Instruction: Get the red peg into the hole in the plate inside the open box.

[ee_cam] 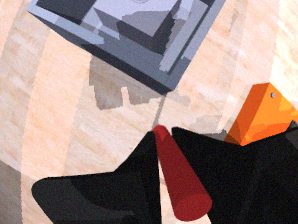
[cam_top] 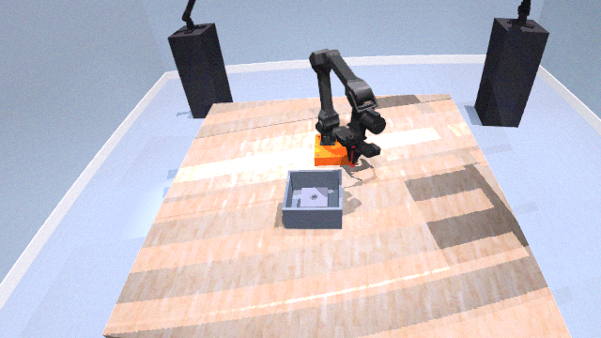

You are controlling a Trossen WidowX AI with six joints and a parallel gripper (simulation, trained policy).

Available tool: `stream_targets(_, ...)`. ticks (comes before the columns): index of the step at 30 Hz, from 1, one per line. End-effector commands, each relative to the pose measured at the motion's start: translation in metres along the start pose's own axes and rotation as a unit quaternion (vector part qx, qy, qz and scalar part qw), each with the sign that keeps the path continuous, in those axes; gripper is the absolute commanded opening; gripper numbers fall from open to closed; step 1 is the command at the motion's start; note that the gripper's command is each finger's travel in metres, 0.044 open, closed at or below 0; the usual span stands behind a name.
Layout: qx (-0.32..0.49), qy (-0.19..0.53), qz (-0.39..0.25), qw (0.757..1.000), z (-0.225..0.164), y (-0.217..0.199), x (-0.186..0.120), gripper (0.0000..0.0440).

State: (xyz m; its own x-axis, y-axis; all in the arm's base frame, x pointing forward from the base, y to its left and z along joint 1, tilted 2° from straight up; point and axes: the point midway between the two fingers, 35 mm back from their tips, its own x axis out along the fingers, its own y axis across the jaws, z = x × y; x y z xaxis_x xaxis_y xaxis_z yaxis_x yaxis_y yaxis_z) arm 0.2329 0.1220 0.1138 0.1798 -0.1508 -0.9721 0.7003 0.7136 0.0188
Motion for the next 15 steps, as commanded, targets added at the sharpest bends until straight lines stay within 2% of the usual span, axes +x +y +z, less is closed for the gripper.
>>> stream_targets(1,0.017,-0.012,0.003,1.000,0.016,0.003,-0.004,0.0000)
stream_targets(15,0.070,-0.046,-0.001,0.996,0.088,0.003,0.006,0.0000)
